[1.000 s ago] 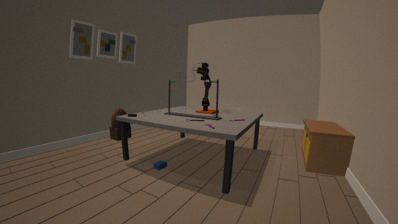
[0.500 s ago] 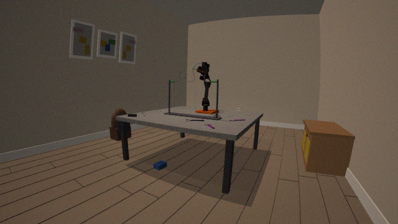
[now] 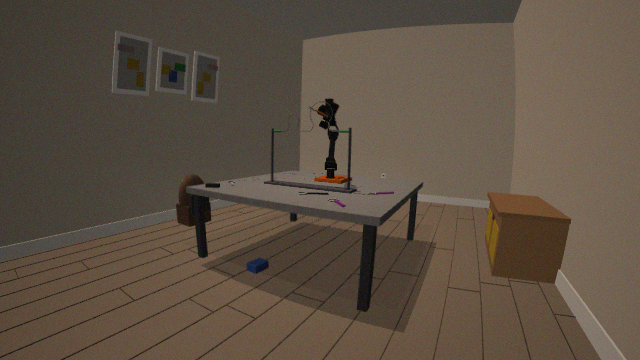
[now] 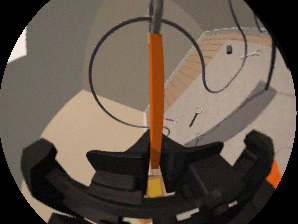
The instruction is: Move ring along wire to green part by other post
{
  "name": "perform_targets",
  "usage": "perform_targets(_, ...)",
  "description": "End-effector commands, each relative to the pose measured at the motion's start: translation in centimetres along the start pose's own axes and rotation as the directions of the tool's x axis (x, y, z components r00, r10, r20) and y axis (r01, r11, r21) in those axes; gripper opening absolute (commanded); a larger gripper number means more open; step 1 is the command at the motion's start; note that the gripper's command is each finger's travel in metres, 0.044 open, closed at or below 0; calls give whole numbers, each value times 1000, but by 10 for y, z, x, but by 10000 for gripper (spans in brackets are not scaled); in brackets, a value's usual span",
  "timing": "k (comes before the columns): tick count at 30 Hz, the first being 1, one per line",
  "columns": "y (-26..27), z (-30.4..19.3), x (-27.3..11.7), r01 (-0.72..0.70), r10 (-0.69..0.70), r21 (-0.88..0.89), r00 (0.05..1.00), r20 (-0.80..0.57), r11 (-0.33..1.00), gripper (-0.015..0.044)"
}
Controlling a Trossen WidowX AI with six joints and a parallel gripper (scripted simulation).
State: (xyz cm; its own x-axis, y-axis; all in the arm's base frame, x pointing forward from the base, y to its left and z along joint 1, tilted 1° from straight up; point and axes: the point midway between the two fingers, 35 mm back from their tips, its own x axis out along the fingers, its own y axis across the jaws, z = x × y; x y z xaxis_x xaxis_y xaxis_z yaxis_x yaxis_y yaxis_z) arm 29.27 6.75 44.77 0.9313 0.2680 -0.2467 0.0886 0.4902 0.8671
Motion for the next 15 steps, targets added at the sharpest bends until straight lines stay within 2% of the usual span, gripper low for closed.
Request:
perform_targets(1,0,1,0,26,-26,-48,1000,5,999,-150)
perform_targets(15,-5,2,0,120,-118,-197,993,22,973,-150)
